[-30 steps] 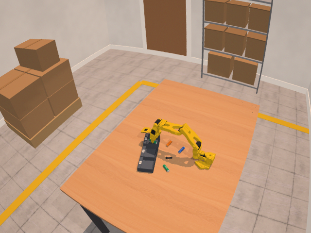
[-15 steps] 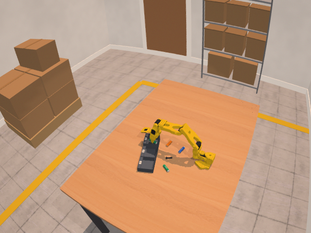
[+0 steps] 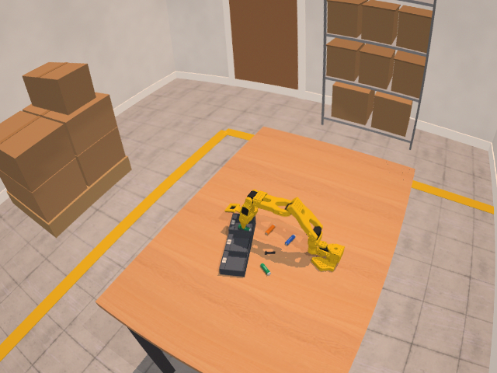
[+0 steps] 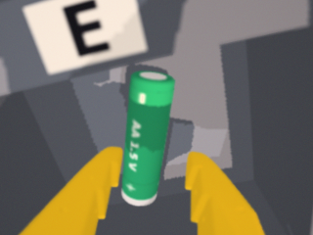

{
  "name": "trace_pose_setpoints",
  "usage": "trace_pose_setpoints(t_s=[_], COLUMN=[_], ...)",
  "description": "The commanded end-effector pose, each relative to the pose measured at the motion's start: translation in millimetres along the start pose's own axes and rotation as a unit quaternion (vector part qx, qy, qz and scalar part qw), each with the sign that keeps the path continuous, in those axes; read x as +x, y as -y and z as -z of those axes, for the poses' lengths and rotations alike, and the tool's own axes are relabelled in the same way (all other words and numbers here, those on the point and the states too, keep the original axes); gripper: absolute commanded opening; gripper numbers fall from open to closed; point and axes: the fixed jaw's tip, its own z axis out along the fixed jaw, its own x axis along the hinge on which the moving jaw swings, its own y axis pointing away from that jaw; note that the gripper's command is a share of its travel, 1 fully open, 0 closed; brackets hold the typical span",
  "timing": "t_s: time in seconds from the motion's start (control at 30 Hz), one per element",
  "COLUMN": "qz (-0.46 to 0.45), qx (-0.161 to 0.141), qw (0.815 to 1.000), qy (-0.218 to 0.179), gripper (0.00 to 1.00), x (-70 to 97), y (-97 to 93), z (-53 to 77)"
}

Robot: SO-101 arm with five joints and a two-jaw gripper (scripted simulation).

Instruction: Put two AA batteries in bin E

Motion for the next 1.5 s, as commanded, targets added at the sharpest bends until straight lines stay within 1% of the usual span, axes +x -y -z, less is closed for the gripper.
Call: trace_pose_setpoints(t_s=[0.0, 0.3, 0.43, 0.57, 0.73, 0.8, 0.97, 1.07, 1.2, 1.47], qz=[0.001, 0.001, 0.001, 0.001, 0.001, 0.001, 0.001, 0.001, 0.001, 0.001], qx=[-0.002, -0.002, -0.002, -0.002, -0.002, -0.002, -0.002, -0.002, -0.002, -0.002], qw=[0.999, 0.999, 0.999, 0.999, 0.999, 0.999, 0.999, 0.999, 0.999, 0.999], qy=[0.04, 0.04, 0.041, 0.041, 0.042, 0.042, 0.044, 0.044, 0.044, 0.044], gripper=[0.16, 0.16, 0.16, 0.16, 0.16, 0.16, 0.16, 0.16, 0.16, 0.16], x=[-12.1, -12.1, -12.5, -13.3, -13.7, -13.7, -12.8, -12.0, -11.4, -11.3], y=[-3.0, -3.0, -3.0, -2.9, -2.9, -2.9, -2.8, -2.8, -2.8, -2.8], z=[17.1, 17.2, 19.9, 27.5, 42.0, 42.0, 56.4, 62.5, 66.4, 66.8])
